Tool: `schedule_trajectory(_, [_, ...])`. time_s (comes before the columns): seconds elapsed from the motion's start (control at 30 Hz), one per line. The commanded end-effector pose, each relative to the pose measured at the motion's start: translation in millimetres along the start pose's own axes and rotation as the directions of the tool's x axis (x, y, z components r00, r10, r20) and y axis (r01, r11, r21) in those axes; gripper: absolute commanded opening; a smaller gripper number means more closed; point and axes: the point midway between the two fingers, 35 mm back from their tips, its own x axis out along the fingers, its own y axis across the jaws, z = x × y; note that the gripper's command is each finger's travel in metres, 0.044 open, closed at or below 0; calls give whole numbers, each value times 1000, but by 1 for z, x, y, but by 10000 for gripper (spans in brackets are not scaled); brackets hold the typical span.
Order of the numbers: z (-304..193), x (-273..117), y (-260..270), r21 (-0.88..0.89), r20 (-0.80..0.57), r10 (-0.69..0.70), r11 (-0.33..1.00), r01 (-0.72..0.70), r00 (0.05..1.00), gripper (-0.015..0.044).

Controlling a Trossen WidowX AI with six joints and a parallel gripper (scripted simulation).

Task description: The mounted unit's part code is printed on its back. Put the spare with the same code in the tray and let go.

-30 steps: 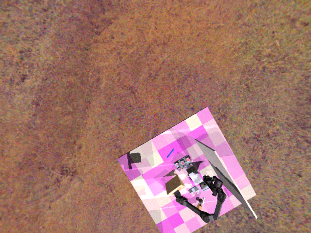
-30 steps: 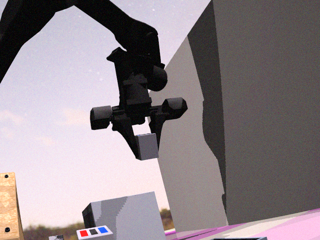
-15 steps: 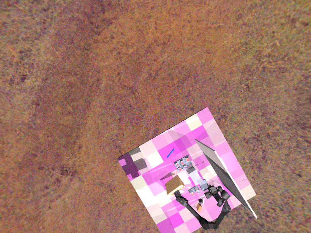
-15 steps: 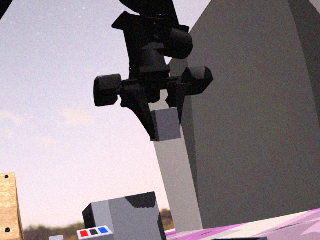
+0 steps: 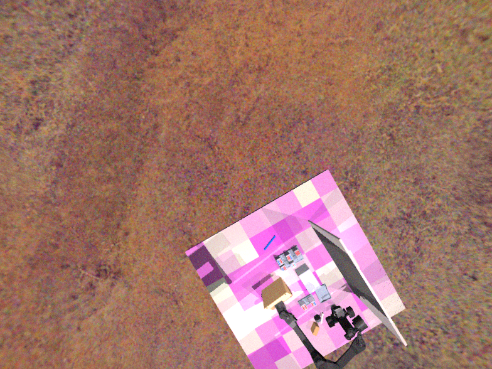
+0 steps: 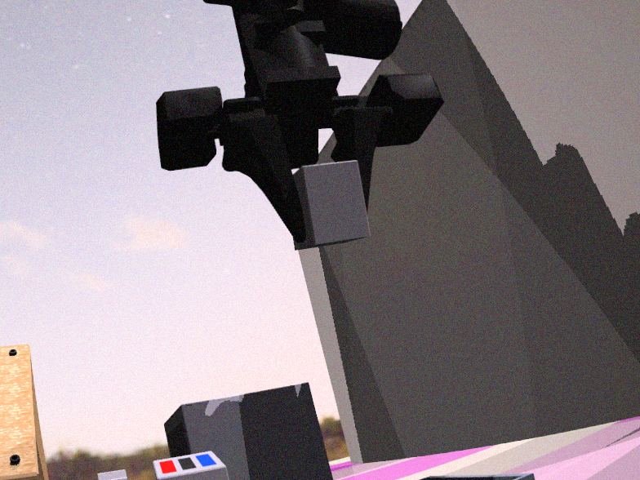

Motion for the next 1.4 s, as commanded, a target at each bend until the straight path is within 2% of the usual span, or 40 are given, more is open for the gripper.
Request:
schedule_trajectory(0.0, [-3,0,3,-11,-4,0,1000,0,1000,0])
schedule_trajectory(1.37, [0,36,-3,-9,3,2,1000,-2,1000,0])
